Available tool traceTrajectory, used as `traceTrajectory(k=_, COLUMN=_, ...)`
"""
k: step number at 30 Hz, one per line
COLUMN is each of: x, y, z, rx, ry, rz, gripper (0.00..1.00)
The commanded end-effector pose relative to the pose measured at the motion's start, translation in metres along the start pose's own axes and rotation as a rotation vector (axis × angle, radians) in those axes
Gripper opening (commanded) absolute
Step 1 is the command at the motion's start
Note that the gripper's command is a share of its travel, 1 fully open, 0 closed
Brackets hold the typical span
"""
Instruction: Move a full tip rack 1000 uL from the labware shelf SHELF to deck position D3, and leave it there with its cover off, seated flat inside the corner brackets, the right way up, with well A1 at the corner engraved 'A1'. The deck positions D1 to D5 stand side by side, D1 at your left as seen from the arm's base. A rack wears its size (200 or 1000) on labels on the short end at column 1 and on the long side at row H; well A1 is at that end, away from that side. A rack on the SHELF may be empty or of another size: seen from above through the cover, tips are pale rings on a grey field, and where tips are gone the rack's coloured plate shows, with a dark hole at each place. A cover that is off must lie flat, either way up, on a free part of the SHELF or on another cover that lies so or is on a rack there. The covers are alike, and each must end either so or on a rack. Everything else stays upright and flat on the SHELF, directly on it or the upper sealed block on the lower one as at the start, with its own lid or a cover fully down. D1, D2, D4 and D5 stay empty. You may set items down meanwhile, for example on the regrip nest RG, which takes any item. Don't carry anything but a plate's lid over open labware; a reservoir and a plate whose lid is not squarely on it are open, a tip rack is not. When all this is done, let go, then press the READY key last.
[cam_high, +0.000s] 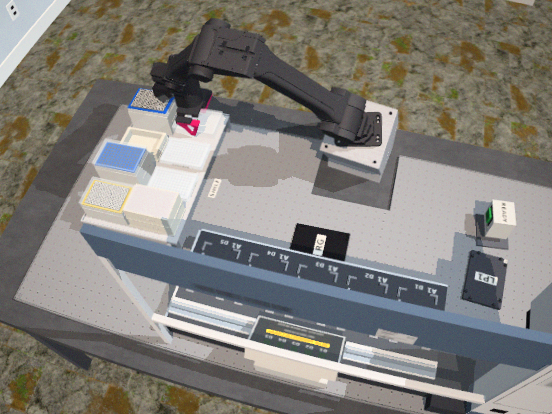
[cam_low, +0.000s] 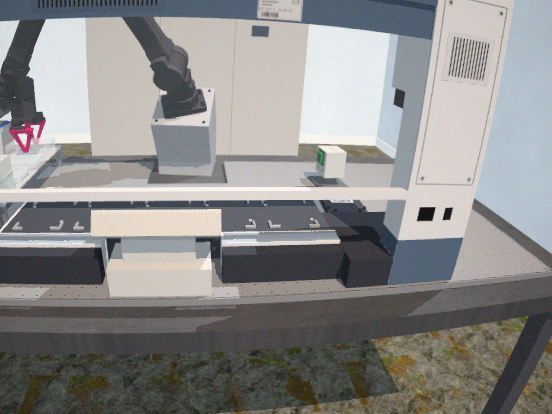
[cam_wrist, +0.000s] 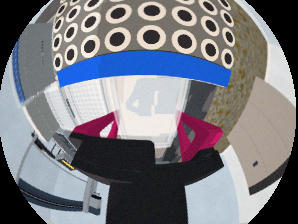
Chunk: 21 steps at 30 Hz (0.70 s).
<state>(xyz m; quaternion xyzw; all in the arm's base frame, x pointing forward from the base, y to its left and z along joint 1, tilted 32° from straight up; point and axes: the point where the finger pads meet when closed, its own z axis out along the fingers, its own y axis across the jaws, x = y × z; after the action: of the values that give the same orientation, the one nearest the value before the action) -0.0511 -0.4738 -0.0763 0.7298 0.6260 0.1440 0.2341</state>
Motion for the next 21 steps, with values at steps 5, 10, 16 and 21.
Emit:
traceTrajectory(k=5, x=-0.018, y=0.008, z=-0.015, rx=0.005, ry=-0.049, rz=-0.01, gripper=0.0)
traceTrajectory(k=10, x=-0.015, y=0.001, z=-0.01, rx=0.004, ry=-0.035, rz=-0.004, gripper=0.0)
traceTrajectory(k=16, x=-0.015, y=0.001, z=-0.01, rx=0.004, ry=-0.035, rz=-0.004, gripper=0.0)
traceTrajectory(k=21, x=-0.015, y=0.001, z=-0.01, rx=0.004, ry=-0.035, rz=-0.004, gripper=0.0)
